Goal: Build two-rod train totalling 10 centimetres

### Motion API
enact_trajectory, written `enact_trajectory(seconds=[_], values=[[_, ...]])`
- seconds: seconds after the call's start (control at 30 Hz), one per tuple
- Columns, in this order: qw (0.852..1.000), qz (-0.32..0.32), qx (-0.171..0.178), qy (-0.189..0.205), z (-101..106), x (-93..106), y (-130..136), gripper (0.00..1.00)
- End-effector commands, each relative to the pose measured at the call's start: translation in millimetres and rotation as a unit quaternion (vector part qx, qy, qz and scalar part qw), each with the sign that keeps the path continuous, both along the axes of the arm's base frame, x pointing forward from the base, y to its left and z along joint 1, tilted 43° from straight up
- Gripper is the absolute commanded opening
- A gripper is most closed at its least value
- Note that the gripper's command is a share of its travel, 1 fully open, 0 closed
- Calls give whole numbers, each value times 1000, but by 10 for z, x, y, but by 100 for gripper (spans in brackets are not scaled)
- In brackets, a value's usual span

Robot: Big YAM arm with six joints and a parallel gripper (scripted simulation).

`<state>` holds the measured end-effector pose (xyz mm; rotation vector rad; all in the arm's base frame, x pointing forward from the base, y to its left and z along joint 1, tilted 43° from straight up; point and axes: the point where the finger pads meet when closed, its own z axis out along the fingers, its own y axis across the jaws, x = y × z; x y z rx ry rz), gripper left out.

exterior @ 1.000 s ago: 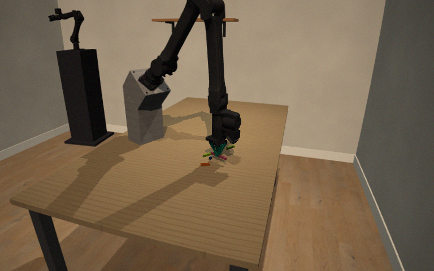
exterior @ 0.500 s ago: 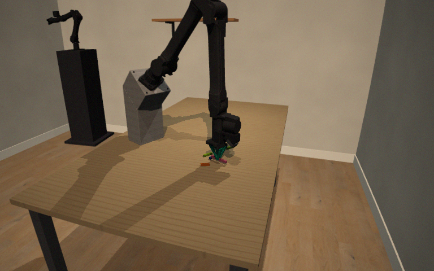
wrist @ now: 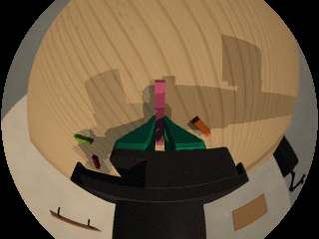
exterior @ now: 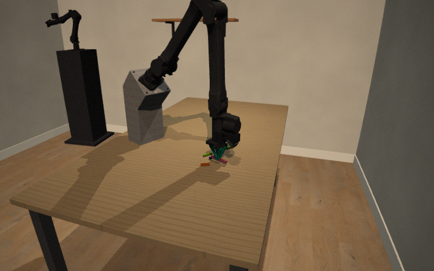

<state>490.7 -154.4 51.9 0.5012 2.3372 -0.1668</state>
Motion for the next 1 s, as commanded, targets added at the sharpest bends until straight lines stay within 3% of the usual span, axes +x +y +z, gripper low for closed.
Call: enact_trajectory(seconds=[0.0,0.97], values=[[1000,3,-5,-5,42,5,-15,4],[1000,6,-6,-6,28,4,16,4]])
